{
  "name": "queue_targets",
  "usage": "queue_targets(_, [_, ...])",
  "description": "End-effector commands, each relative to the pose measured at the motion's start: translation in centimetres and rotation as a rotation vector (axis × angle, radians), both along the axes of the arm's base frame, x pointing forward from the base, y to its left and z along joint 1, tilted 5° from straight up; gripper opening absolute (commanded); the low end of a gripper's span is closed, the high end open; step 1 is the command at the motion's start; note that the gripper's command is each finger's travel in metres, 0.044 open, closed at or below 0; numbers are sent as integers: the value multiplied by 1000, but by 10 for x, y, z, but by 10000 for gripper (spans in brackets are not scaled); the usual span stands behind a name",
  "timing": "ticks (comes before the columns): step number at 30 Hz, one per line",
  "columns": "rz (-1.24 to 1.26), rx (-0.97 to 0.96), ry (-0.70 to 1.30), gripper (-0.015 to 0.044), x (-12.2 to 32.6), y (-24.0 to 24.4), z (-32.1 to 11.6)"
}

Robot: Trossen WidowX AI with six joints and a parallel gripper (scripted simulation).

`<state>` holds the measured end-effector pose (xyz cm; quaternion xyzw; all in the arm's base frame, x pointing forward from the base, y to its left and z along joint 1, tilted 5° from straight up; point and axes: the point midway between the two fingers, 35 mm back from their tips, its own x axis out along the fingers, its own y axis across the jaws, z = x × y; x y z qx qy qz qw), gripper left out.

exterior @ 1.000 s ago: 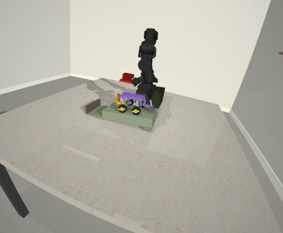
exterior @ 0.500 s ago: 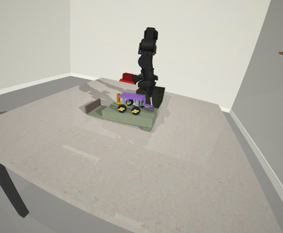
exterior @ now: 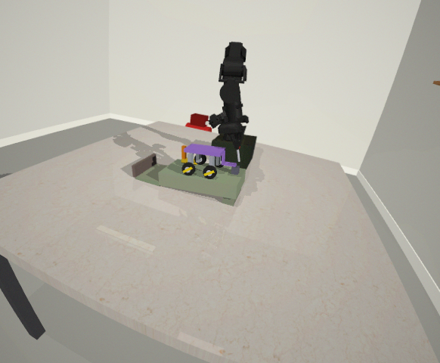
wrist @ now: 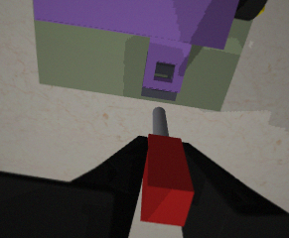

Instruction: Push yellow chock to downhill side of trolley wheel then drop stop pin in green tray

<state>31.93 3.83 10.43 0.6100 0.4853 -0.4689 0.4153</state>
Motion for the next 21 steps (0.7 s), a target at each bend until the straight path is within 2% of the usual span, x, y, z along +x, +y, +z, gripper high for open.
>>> queue_targets(1, [-2, 2, 0, 0, 2, 7, 1])
queue_targets(11, [-2, 3, 0, 0, 4, 21, 3])
queue_targets(21, [-2, 3, 2, 0, -27, 27, 0])
